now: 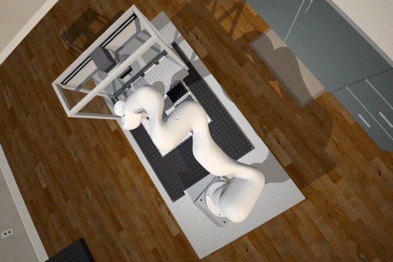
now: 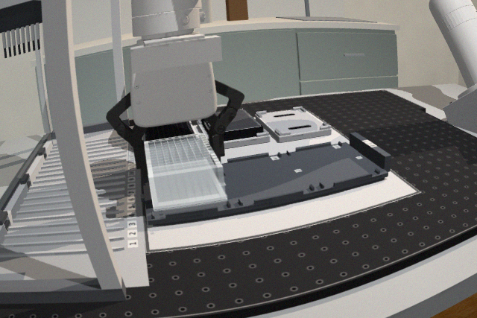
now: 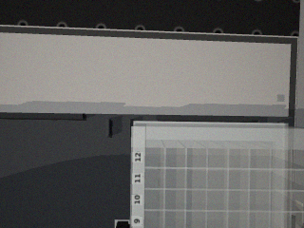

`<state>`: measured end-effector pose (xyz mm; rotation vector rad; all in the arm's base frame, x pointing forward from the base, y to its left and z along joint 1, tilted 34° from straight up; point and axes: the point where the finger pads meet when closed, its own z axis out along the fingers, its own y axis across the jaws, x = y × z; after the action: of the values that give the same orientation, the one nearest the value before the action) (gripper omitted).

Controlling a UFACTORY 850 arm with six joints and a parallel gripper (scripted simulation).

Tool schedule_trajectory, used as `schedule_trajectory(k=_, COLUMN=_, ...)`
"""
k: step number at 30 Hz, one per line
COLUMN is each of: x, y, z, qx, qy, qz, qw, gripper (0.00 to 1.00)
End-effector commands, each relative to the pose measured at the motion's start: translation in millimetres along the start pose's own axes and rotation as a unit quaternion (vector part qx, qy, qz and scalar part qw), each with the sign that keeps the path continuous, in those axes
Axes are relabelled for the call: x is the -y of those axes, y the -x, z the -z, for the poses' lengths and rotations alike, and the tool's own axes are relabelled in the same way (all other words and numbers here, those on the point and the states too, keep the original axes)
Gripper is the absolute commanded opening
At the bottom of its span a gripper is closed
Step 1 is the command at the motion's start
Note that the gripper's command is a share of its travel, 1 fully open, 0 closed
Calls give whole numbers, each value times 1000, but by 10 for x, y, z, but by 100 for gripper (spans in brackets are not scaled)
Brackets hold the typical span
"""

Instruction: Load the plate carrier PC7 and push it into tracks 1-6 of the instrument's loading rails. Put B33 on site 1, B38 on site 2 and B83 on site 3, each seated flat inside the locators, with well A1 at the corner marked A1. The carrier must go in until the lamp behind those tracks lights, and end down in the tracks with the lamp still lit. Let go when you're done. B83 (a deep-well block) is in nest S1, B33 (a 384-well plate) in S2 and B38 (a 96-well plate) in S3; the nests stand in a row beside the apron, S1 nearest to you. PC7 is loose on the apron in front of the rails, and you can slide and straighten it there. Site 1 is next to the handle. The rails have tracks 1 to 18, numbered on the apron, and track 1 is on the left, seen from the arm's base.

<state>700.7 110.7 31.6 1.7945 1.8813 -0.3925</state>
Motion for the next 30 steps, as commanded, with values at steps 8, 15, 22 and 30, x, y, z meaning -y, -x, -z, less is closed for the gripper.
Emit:
schedule_trajectory(k=8, x=-10, y=-1, z=-43, qx=0, qy=1, qz=0, qw=1000, gripper=0)
schedule_trajectory(k=15, x=-10, y=-1, z=-71, qx=0, qy=1, qz=0, qw=1000, gripper=0)
schedule_trajectory(k=22, x=-10, y=-1, z=-70, qx=0, qy=1, qz=0, qw=1000, gripper=0)
schedule_trajectory(k=30, x=-10, y=-1, z=-75, qx=0, qy=1, qz=0, qw=1000, gripper=100)
